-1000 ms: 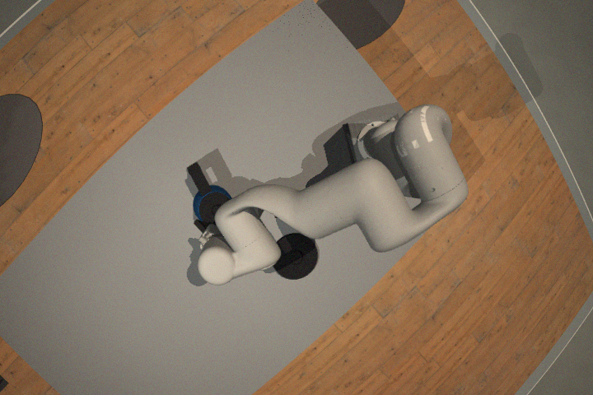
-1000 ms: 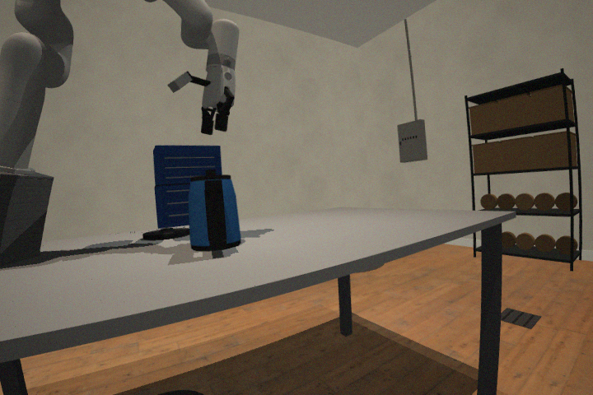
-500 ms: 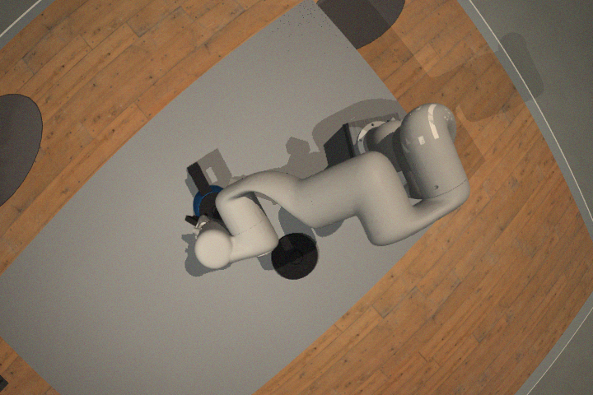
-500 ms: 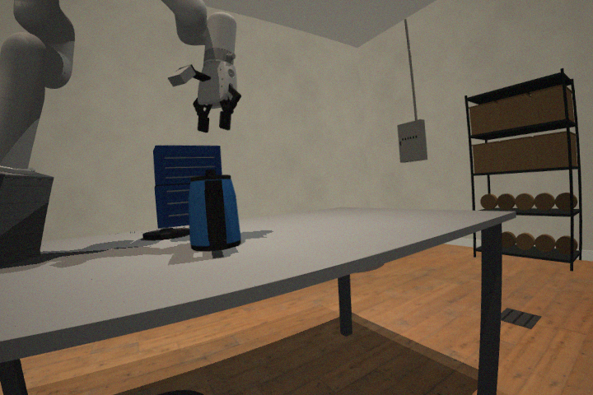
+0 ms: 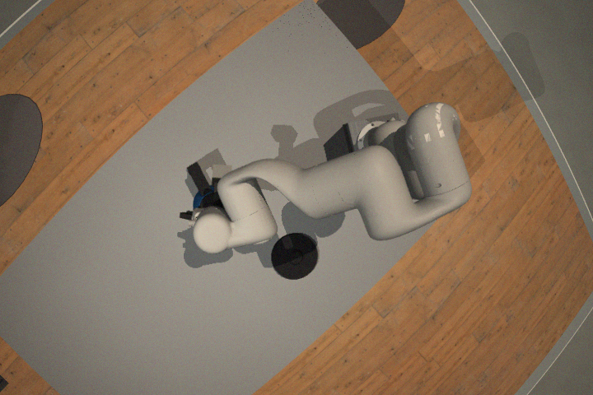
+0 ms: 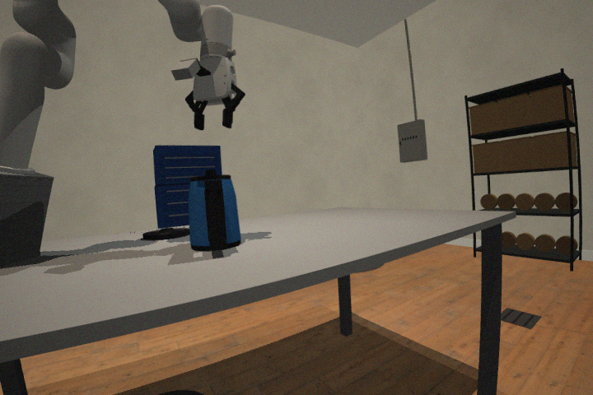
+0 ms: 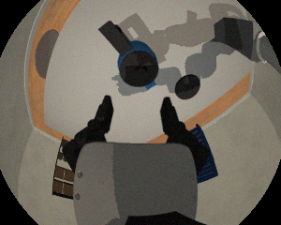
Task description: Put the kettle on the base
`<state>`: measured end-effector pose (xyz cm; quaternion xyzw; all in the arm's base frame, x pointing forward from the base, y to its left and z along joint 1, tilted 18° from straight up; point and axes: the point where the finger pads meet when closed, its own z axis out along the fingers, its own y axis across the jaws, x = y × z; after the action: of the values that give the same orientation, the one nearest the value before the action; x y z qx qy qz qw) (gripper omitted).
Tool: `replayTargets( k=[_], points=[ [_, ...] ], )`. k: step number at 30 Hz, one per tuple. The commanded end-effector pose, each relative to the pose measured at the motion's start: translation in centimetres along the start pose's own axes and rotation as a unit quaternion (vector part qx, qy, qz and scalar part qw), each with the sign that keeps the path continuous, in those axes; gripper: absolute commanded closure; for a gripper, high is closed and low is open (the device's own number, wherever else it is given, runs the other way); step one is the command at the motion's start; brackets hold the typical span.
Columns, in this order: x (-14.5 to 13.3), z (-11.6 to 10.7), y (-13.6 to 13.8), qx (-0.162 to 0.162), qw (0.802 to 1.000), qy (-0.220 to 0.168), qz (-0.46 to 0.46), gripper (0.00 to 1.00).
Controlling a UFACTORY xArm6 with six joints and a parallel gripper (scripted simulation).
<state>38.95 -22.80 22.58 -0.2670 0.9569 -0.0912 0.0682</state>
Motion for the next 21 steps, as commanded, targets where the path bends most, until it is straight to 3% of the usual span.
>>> replayTargets(
  k=[1, 21],
  points=[
    [0.9, -0.2, -0.6, 0.007, 0.999, -0.008, -0.053, 0.19],
    [3.5, -0.2, -1.7, 0.026, 0.983, -0.007, -0.180, 0.19]
  ],
)
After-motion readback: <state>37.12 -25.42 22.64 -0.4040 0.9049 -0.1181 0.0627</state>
